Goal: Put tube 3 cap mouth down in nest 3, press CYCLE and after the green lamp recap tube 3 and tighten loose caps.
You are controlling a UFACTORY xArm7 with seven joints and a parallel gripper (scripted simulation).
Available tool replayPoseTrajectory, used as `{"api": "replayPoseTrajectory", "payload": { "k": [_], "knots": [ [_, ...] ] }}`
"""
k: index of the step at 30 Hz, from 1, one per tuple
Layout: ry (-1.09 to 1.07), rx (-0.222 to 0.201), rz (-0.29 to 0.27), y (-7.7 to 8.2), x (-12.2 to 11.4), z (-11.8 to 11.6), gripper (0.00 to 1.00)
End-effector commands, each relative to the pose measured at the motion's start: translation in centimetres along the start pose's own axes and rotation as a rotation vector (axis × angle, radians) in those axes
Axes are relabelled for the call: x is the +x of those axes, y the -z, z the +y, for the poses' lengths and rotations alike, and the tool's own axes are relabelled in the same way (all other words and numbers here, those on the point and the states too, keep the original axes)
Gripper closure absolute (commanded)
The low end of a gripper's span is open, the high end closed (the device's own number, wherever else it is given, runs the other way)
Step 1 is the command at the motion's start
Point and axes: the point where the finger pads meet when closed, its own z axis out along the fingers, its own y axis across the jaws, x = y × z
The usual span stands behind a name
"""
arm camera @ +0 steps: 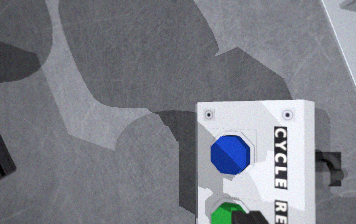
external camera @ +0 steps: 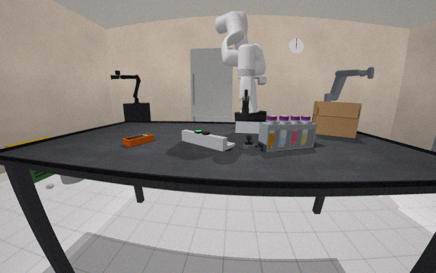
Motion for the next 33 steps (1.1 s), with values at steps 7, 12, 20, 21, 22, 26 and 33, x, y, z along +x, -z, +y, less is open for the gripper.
{"api": "replayPoseTrajectory", "payload": {
  "k": [7,12,20,21,22,26,33],
  "knots": [
    [0.000,-0.014,-0.006,-0.1,-0.6,-0.3,1.00],
    [0.000,-0.014,-0.006,-1.6,-0.6,-0.3,1.00],
    [0.000,-0.014,-0.006,-1.9,-0.6,-0.3,1.00],
    [0.000,-0.014,-0.006,-1.9,-0.6,-0.3,1.00],
    [0.000,-0.014,-0.006,-1.9,-0.6,-0.3,1.00],
    [0.000,-0.014,-0.006,-1.9,-0.6,-0.3,1.00],
    [0.000,-0.014,-0.006,-2.1,-0.6,-0.3,1.00]
  ]
}}
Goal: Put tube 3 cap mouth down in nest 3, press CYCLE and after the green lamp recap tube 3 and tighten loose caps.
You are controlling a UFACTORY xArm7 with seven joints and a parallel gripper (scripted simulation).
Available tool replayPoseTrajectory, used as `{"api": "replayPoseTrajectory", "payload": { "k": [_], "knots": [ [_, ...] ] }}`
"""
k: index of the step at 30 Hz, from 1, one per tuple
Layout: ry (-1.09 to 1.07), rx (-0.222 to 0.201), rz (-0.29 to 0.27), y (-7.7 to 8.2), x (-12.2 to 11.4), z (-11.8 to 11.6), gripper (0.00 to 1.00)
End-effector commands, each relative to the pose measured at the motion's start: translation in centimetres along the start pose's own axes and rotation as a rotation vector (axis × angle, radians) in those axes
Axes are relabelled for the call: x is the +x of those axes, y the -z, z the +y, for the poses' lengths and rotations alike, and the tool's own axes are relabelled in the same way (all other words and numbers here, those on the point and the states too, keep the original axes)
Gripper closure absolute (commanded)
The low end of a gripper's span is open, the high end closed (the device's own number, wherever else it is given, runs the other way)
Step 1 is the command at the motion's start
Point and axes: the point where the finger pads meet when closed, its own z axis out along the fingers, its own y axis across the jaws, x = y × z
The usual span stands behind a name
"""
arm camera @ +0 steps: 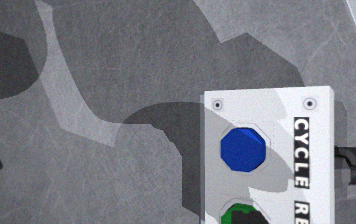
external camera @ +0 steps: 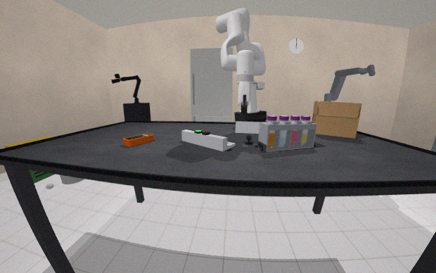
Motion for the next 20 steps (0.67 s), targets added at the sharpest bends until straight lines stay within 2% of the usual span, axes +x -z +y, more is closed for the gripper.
{"api": "replayPoseTrajectory", "payload": {
  "k": [1,20],
  "knots": [
    [0.000,-0.003,0.000,-0.05,-0.01,0.11,1.00],
    [0.000,-0.003,0.000,-0.62,0.00,0.11,1.00]
  ]
}}
